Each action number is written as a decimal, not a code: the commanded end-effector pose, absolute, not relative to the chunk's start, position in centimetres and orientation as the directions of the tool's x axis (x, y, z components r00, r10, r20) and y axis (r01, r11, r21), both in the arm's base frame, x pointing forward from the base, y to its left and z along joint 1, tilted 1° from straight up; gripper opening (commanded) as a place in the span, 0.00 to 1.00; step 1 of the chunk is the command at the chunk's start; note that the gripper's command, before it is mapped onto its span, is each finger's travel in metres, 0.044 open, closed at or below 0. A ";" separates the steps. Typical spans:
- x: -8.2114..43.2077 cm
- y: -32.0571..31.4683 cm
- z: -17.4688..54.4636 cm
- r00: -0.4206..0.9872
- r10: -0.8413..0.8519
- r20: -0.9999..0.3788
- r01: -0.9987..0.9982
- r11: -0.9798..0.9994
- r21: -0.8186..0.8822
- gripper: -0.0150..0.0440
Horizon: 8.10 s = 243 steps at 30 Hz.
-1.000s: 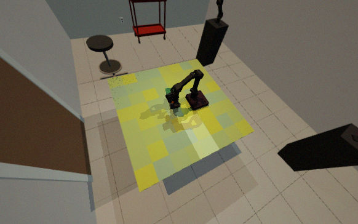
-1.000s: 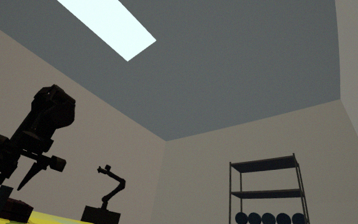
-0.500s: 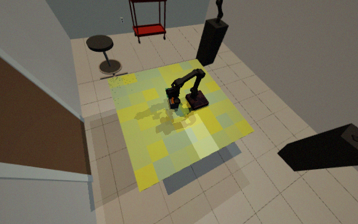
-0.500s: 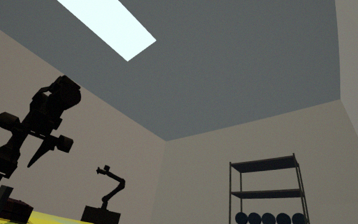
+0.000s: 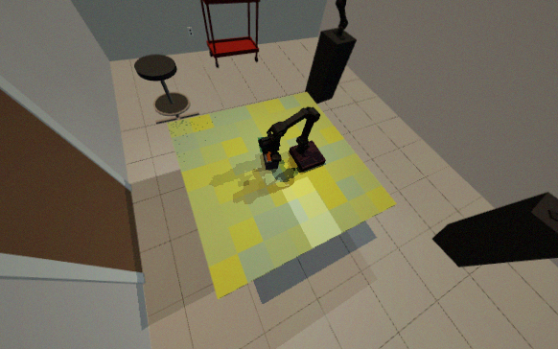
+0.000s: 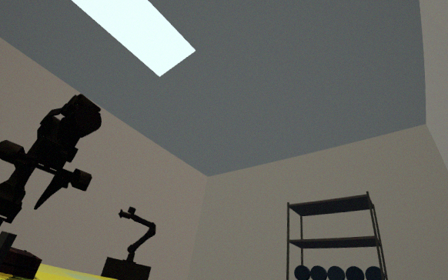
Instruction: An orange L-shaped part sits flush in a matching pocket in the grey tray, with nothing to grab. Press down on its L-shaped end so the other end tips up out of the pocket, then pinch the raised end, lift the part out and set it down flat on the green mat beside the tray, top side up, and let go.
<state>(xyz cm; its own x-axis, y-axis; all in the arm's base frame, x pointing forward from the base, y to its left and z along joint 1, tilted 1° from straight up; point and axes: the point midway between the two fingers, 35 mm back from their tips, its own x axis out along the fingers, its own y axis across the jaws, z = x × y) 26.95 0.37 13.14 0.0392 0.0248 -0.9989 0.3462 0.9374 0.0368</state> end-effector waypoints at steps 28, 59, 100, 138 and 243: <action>25.1 -7.1 13.2 0.021 0.016 -1.000 -0.939 0.344 -0.014 0.73; 25.3 -7.1 8.0 0.021 0.016 -1.000 -0.939 0.344 -0.014 0.73; 25.4 -7.0 5.7 0.028 0.017 -0.999 -0.938 0.346 -0.020 0.25; 25.2 -7.1 11.2 0.021 0.016 -1.000 -0.939 0.344 -0.014 0.25; 18.0 -22.3 9.5 0.014 0.003 -1.000 -0.939 0.344 -0.012 0.25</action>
